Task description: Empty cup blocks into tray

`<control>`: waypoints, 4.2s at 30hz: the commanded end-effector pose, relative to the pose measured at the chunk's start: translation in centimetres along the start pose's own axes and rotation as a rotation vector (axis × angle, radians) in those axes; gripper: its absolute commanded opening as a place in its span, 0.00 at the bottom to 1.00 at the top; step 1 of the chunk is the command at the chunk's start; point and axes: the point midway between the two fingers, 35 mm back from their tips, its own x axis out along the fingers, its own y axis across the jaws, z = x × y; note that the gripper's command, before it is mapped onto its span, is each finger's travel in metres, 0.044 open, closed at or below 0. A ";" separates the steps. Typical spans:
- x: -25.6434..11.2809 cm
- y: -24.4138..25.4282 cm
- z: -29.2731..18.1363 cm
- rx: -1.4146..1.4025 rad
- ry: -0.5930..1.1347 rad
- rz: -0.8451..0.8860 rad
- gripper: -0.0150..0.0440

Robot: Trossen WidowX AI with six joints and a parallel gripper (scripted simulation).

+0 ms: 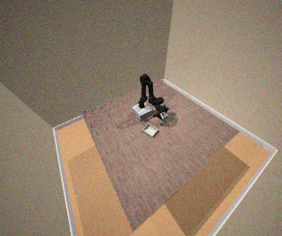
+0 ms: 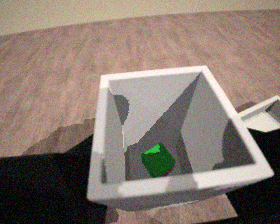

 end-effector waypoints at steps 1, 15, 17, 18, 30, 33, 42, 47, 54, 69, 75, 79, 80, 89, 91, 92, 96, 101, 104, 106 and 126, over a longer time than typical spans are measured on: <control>-0.3 0.2 0.9 0.001 -0.008 0.005 0.25; 0.7 -1.9 1.8 0.017 -0.002 -0.030 0.25; 1.0 -2.6 2.0 0.021 -0.001 -0.039 0.25; 1.1 -2.9 2.0 0.023 0.000 -0.044 0.25; 2.3 -6.7 3.0 0.049 0.004 -0.098 0.25; 2.6 -7.8 3.2 0.056 0.004 -0.111 0.25; 3.0 -11.0 3.7 0.076 0.003 -0.151 0.25; 3.2 -12.8 3.9 0.087 0.000 -0.172 0.25; 3.1 -15.5 4.2 0.101 -0.005 -0.203 0.25; 2.8 -18.8 4.4 0.150 -0.018 -0.240 0.25; 2.9 -18.8 4.3 0.281 -0.033 -0.239 0.25; 2.9 -18.8 4.3 0.368 -0.044 -0.238 0.25; 3.0 -18.8 4.3 0.390 -0.047 -0.238 0.25; 3.1 -18.8 4.2 0.585 -0.070 -0.234 0.25; 3.1 -18.8 4.1 0.629 -0.076 -0.233 0.25; 3.1 -18.8 4.1 0.650 -0.078 -0.232 0.25; 3.2 -18.8 4.1 0.737 -0.089 -0.230 0.25; 3.3 -18.8 4.0 0.846 -0.102 -0.226 0.25; 3.3 -18.8 4.0 0.911 -0.110 -0.224 0.25; 3.4 -18.8 4.0 0.955 -0.115 -0.222 0.25; 3.7 -18.8 3.8 1.389 -0.167 -0.200 0.25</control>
